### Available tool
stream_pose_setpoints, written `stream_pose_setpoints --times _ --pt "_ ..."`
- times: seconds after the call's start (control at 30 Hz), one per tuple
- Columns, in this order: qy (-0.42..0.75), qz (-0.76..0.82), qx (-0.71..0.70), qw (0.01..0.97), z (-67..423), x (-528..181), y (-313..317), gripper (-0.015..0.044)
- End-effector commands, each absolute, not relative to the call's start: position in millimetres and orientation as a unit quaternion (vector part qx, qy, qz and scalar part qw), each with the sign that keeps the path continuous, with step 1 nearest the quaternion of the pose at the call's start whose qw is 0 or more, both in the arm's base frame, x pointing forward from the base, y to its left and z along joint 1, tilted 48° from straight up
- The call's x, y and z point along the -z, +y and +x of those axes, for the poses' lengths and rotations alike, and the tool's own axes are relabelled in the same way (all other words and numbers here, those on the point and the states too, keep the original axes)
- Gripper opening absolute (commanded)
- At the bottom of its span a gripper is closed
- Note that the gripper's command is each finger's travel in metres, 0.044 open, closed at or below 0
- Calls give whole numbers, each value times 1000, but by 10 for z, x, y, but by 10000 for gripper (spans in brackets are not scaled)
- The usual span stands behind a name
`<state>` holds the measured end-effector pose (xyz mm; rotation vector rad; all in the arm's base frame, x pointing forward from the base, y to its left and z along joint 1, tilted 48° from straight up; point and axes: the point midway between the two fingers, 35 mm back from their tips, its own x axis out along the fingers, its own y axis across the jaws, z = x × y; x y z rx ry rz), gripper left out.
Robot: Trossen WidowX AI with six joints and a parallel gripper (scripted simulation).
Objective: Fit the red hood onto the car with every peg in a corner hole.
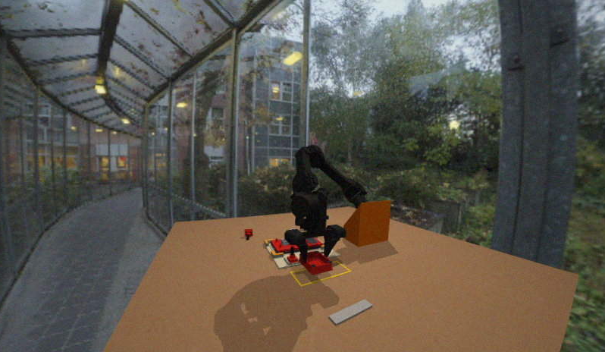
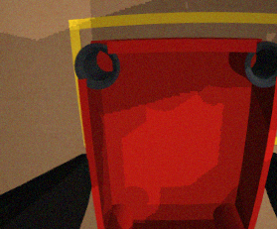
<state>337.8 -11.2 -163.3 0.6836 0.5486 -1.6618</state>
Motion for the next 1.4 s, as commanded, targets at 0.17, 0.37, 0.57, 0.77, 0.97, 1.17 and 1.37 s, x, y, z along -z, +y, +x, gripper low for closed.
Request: stream_pose_setpoints --times 0.17,0.37,0.57,0.77,0.97,1.17,1.37 --pt "237 282 720 588 3238 1893 -405 0" --pt "238 285 723 583 3243 1867 -389 158" --pt "238 285 723 583 3243 1867 -389 315" --pt "238 285 723 583 3243 1867 -389 440" --pt "237 284 722 585 3342 1550 -30 440" --pt "237 280 718 591 3361 1409 143 440" --pt "237 280 718 591 3361 1409 143 440"
